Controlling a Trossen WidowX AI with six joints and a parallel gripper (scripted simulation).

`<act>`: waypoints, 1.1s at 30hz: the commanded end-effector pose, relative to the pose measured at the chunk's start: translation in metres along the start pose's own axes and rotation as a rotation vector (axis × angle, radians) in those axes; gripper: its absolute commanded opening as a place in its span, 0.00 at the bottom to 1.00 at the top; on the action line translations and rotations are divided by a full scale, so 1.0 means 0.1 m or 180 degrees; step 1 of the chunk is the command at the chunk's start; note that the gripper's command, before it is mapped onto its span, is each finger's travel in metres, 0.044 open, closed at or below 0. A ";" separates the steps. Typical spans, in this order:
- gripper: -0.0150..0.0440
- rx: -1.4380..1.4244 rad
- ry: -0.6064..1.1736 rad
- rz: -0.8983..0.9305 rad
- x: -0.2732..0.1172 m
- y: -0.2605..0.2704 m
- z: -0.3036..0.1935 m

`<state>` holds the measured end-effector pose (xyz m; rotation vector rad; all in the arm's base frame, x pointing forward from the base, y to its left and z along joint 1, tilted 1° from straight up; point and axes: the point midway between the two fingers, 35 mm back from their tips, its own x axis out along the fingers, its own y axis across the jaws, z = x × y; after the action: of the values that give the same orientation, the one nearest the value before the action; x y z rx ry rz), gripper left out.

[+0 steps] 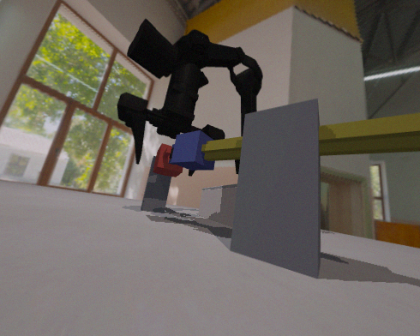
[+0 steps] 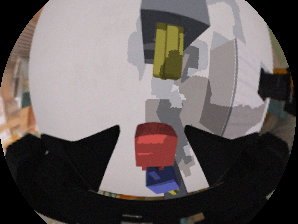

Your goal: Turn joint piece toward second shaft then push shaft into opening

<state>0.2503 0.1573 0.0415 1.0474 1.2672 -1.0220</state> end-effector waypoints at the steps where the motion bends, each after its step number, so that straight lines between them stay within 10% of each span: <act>1: 1.00 -0.0006 0.0043 0.0006 -0.02 0.00 0.00; 33: 1.00 -0.3274 0.0033 0.0019 -0.98 0.08 -0.02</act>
<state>0.2550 0.1613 0.1245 0.3366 1.5096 -0.3461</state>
